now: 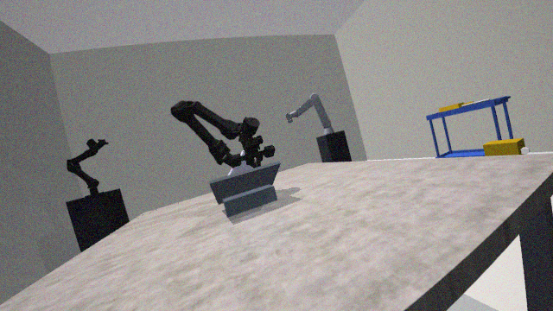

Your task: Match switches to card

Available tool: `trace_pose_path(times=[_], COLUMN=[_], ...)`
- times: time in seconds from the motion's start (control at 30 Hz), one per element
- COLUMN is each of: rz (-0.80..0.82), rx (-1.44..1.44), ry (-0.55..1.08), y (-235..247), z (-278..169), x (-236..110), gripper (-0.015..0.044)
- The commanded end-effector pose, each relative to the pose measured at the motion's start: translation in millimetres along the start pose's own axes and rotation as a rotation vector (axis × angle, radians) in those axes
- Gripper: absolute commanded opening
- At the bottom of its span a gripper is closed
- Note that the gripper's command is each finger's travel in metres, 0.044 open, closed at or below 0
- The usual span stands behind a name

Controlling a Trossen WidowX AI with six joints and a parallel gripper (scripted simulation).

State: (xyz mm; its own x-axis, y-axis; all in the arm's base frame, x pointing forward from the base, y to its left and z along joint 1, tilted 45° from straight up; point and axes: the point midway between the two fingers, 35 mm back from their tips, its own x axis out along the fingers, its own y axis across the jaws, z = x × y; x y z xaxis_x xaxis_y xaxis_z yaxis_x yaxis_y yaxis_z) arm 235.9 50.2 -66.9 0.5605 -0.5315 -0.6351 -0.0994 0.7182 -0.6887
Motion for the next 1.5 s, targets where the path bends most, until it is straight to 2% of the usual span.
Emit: trace_pose_path(times=[0.0,0.43,1.47], rz=[-0.008,-0.008,-0.008], rx=[-0.009,-0.009,-0.009], ry=[0.006,0.006,0.006], y=[-1.5,-1.5,-1.6], z=[-3.4,-3.9,-3.9], x=[8.7,22.8,24.1], gripper=[0.0000,0.0000,0.0000])
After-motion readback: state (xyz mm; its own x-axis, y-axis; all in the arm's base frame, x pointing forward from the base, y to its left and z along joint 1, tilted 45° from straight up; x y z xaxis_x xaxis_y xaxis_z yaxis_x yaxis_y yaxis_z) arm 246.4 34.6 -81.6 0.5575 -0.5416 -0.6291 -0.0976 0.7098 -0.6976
